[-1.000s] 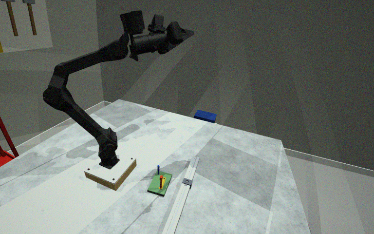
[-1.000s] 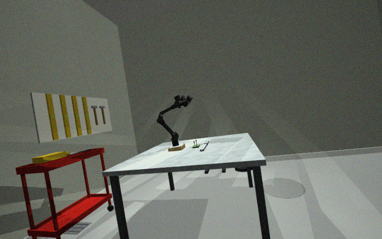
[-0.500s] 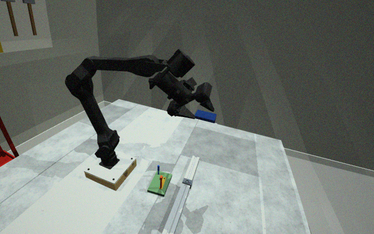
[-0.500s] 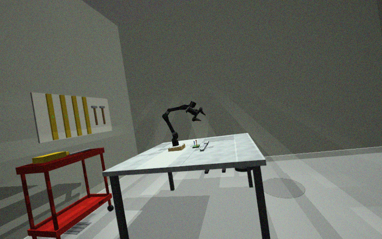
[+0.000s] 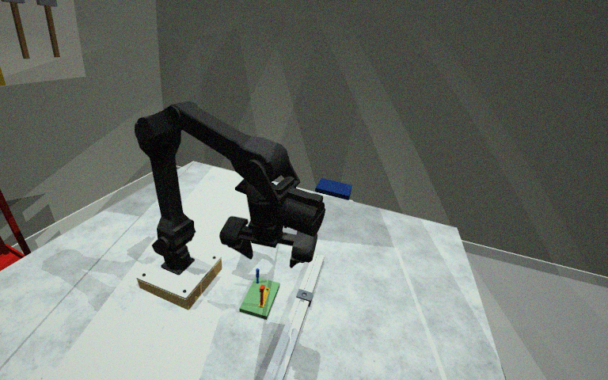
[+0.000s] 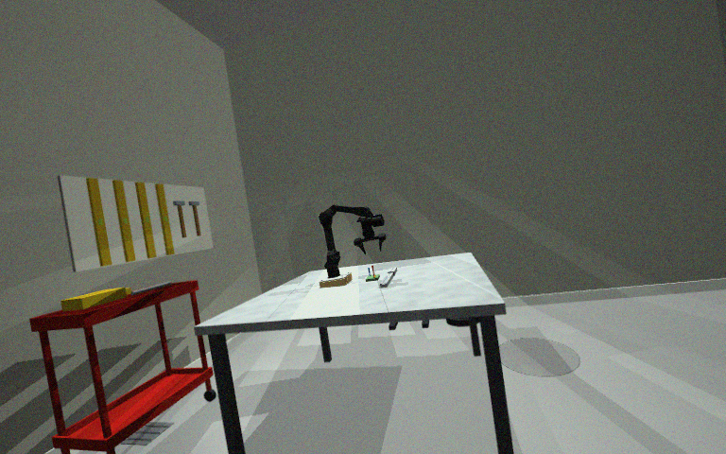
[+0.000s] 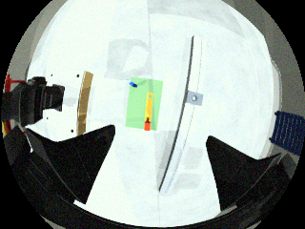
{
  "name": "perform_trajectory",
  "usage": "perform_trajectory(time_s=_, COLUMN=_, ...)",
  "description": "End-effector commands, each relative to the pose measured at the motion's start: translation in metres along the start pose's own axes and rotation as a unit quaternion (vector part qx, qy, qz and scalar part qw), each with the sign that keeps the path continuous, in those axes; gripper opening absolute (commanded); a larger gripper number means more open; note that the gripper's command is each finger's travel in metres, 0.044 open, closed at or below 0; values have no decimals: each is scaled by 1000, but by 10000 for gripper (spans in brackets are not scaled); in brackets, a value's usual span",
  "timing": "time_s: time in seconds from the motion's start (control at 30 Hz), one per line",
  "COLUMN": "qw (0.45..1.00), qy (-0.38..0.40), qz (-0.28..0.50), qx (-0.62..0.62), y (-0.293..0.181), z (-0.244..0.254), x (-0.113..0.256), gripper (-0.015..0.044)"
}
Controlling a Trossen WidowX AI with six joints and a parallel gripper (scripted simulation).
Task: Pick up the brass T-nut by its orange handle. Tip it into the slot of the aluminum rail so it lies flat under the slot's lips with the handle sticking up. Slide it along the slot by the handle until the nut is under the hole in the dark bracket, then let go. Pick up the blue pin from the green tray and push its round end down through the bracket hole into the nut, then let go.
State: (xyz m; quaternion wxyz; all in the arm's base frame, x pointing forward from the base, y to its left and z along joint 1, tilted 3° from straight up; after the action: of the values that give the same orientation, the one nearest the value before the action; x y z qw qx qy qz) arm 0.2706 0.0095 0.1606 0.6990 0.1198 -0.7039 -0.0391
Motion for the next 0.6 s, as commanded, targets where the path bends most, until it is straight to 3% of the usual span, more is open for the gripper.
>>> perform_trajectory(time_s=0.0, qw=999, qy=33, qz=-16, qx=13, y=-4, z=10, x=-4, gripper=440)
perform_trajectory(time_s=0.2, qw=999, qy=33, qz=-16, qx=13, y=-7, z=12, x=-7, gripper=440)
perform_trajectory(time_s=0.57, qw=999, qy=33, qz=-16, qx=13, y=-20, z=15, x=-62, gripper=440)
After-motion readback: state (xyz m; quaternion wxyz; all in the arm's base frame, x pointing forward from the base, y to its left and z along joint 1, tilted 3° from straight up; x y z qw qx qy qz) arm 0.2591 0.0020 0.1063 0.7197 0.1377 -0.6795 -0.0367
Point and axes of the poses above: the point midway between the two fingers, 35 mm back from their tips, its own x axis back along the fingers, its own z axis across the jaws, y = z × x, the point moved 2 cm from there along x, back along the fingers, and after that the axes turned 2 degrees about -x, right-handed, at the moved point
